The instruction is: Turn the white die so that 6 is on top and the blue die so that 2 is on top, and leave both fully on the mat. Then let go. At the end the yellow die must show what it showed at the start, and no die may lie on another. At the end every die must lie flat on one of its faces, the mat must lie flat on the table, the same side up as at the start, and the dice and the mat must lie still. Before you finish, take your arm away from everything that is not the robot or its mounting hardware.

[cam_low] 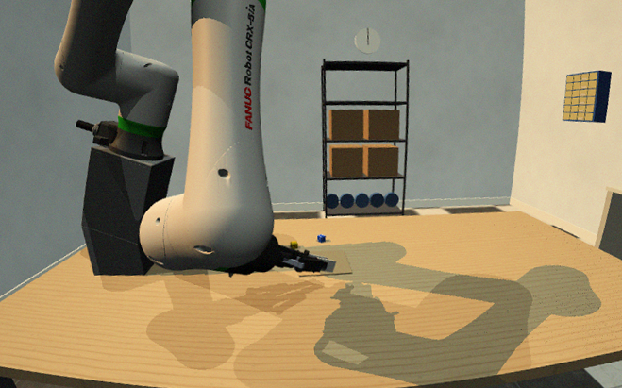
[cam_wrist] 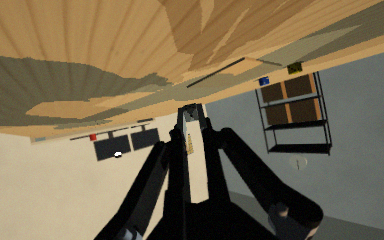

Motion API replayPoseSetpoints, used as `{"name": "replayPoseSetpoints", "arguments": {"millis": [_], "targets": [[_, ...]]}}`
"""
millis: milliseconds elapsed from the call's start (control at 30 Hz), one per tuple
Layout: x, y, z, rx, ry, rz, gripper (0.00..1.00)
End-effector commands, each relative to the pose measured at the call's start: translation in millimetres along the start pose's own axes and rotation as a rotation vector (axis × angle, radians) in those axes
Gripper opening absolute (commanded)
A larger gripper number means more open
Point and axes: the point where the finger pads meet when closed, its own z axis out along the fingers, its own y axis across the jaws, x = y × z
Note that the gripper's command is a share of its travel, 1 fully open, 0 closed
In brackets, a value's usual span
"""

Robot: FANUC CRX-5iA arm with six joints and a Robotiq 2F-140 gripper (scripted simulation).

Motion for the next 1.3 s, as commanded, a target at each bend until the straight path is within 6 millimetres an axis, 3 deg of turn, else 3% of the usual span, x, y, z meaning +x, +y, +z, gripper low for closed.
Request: {"name": "replayPoseSetpoints", "arguments": {"millis": [0, 367, 1267], "targets": [[4, 0, 2, 0.000, 0.000, 0.000, 0.09], [30, 0, 16, 0.000, 0.000, 0.000, 0.09], [31, 0, 17, 0.000, 0.000, 0.000, 0.09]]}}
